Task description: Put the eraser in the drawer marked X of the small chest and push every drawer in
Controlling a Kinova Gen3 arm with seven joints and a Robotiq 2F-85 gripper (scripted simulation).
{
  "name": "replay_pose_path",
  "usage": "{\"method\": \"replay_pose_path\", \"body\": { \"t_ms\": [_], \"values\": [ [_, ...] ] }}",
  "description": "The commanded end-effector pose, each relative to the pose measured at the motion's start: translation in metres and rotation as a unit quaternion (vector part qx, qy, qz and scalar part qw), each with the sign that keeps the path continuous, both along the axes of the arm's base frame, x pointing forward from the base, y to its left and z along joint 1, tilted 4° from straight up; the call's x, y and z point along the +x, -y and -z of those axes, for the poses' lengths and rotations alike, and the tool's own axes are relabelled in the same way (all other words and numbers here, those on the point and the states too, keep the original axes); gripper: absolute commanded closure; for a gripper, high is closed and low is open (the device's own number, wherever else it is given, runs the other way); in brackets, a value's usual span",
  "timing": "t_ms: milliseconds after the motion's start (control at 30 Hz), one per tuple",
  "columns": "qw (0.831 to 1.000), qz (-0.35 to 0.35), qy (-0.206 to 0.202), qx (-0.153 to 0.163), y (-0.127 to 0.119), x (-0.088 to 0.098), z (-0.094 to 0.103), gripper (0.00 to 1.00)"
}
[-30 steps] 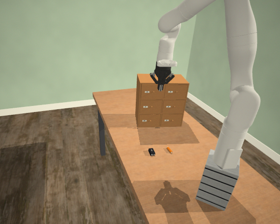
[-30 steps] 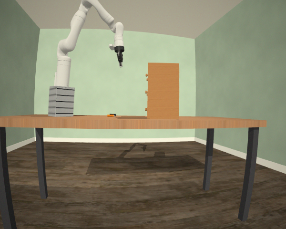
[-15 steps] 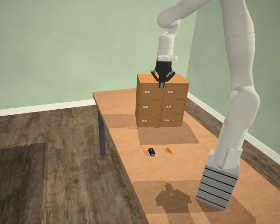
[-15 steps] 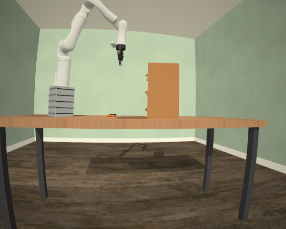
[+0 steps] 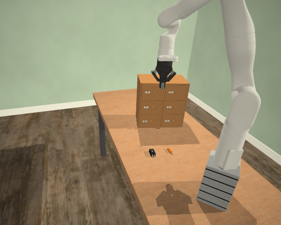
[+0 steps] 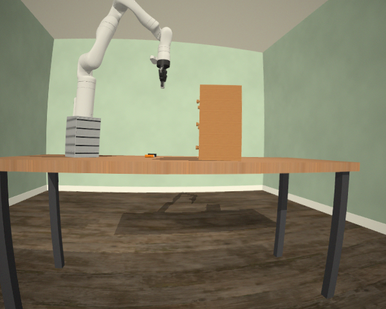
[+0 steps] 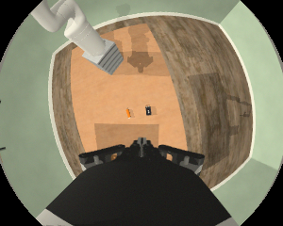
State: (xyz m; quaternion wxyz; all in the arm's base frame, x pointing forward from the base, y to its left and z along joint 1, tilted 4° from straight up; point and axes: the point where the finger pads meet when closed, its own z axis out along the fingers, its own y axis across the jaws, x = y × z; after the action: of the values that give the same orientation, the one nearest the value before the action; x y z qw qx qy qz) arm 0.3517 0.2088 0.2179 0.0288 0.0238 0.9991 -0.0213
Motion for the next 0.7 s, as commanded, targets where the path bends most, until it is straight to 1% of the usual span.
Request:
{"method": "replay_pose_path", "body": {
  "t_ms": [0,433,467,667],
  "values": [
    [1.0,0.0,0.001,0.001,-0.0002,0.0003,-0.0005,1.0],
    [1.0,0.0,0.001,0.001,-0.0002,0.0003,-0.0005,1.0],
    [1.0,0.0,0.001,0.001,-0.0002,0.0003,-0.0005,0.0],
    [1.0,0.0,0.001,0.001,-0.0002,0.0003,-0.0005,0.0]
  ]
}}
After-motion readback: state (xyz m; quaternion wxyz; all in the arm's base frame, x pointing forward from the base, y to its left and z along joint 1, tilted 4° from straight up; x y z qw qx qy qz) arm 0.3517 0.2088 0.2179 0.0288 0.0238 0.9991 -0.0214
